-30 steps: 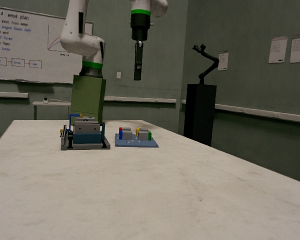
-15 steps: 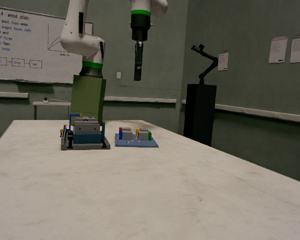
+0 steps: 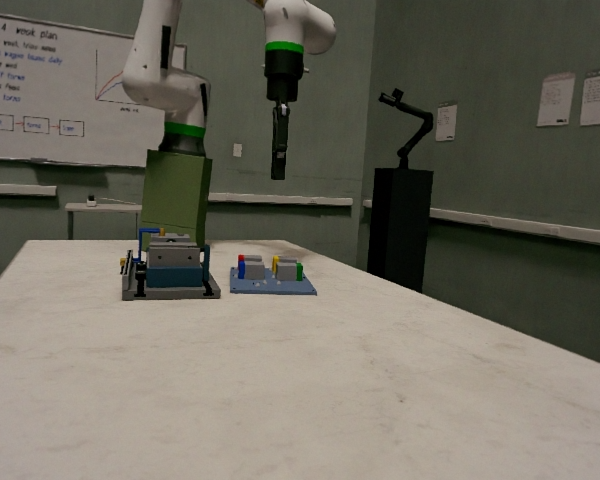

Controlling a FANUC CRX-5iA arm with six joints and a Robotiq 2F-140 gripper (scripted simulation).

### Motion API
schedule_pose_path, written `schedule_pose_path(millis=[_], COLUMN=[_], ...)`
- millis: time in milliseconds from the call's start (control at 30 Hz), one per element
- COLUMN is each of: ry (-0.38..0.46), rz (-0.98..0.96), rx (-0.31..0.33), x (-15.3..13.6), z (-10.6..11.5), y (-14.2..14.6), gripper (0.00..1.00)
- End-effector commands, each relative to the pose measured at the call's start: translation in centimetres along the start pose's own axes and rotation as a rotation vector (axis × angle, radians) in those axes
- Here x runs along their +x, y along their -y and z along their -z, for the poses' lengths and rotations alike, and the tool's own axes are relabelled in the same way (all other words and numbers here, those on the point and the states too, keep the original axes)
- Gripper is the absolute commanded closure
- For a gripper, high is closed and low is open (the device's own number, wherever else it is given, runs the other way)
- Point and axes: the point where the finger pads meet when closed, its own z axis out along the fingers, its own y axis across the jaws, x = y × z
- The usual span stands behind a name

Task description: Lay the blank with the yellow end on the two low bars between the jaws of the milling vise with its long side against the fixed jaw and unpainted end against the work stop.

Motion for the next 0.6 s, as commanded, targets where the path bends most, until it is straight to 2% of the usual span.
schedule_pose_path(millis=[0, 467, 567], ry=[0.001, 0.001, 0.001], rz=[0.000, 0.000, 0.000], rx=[0.002, 0.002, 0.002], x=[-0.1, -1.2, -1.2], z=[-0.2, -4.7, -4.9], y=[0.0, -1.0, -1.1], gripper=[0.46, 0.46, 0.46])
